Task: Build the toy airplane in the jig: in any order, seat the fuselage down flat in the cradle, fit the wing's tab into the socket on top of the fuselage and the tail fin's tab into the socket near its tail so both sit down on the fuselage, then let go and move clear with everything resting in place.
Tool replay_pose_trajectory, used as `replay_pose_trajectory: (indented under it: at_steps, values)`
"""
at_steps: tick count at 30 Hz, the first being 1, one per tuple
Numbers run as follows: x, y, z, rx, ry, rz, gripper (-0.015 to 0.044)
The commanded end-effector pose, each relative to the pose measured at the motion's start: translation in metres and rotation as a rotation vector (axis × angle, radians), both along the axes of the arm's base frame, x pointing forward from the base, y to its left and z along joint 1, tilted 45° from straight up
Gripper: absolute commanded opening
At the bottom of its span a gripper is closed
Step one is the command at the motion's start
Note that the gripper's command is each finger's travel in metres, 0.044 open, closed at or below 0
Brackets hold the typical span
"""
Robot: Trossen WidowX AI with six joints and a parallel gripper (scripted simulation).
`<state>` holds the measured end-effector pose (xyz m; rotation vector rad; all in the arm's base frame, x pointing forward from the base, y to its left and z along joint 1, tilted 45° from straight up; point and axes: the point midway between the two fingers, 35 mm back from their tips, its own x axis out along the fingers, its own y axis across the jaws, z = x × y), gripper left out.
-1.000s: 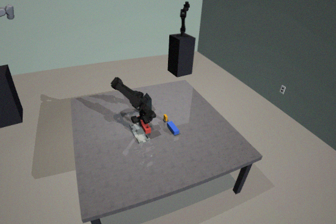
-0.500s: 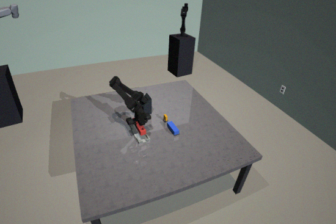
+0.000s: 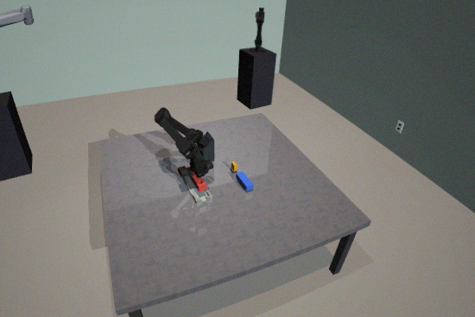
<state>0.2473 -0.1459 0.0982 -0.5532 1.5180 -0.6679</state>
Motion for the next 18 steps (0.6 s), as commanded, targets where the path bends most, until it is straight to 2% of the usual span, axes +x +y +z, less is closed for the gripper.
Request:
replay_pose_trajectory:
  at_steps: [1, 18]
  values:
    - [0.000, 0.000, 0.001, -0.003, 0.003, 0.005, 0.0195]
    - [0.000, -0.016, -0.015, -0.003, 0.003, 0.005, 0.0195]
